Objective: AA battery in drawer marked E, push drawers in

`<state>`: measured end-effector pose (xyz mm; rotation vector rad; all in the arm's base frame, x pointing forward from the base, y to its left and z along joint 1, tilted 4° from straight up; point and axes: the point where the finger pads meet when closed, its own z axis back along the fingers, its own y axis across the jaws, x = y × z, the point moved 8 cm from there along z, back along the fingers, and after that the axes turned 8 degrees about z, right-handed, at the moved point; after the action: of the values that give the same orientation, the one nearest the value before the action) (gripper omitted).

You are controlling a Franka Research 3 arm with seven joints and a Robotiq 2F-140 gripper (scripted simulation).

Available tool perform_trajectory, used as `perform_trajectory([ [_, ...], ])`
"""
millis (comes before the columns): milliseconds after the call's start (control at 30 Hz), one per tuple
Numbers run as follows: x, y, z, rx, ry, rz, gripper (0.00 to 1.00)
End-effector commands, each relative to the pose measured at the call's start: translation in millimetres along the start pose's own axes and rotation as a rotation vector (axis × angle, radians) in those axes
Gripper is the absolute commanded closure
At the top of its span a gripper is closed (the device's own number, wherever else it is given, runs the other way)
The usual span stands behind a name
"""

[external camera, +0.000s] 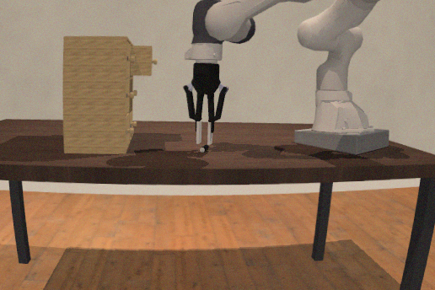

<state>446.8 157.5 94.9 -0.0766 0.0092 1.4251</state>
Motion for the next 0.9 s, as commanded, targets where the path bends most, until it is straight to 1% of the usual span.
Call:
perform_trajectory([
  [0, 0, 0, 0.1, -0.002, -0.003, 0.003, 0.83],
  [333, 0, 0, -0.6, -0.002, -0.003, 0.003, 0.83],
  [667, 0, 0, -18.1, -0.002, -0.003, 0.003, 0.83],
  [867, 0, 0, -21.0, -0.002, -0.003, 0.003, 0.83],
])
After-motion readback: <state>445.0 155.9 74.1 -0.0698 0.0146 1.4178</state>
